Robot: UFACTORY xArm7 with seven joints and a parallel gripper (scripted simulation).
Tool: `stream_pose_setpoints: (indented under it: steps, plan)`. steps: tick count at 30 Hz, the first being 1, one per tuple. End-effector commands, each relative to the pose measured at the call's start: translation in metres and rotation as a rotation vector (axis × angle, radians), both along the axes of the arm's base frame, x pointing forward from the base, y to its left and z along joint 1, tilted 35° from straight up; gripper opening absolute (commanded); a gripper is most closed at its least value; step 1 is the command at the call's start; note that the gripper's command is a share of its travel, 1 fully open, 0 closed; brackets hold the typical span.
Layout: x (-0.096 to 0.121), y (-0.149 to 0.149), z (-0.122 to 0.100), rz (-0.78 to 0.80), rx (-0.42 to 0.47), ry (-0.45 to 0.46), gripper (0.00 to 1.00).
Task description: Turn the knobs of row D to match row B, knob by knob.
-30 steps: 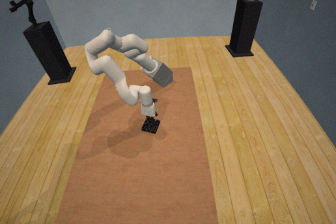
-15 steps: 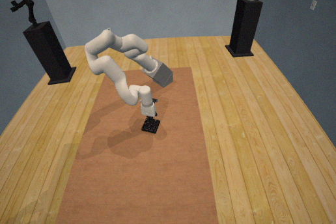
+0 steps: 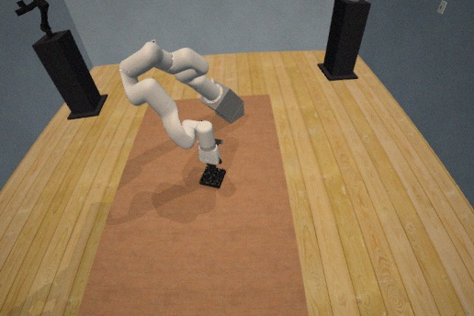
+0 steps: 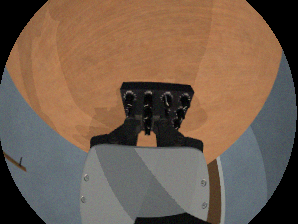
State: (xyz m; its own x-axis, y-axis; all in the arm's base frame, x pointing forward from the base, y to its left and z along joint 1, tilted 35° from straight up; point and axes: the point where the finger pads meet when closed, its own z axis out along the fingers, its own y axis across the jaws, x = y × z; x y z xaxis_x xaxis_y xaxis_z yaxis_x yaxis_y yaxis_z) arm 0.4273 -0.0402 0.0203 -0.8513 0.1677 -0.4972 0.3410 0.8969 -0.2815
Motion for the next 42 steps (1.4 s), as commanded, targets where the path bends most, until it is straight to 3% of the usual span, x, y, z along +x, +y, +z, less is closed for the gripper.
stream_pose_setpoints:
  steps: [1, 23, 42]
  plan:
    - [0.0006, 0.0008, 0.0007, 0.002, 0.001, -0.002, 0.08]
    - [0.0006, 0.0008, 0.0007, 0.034, -0.015, 0.014, 0.08]
    - [0.0006, 0.0008, 0.0007, 0.217, -0.104, 0.105, 0.08]
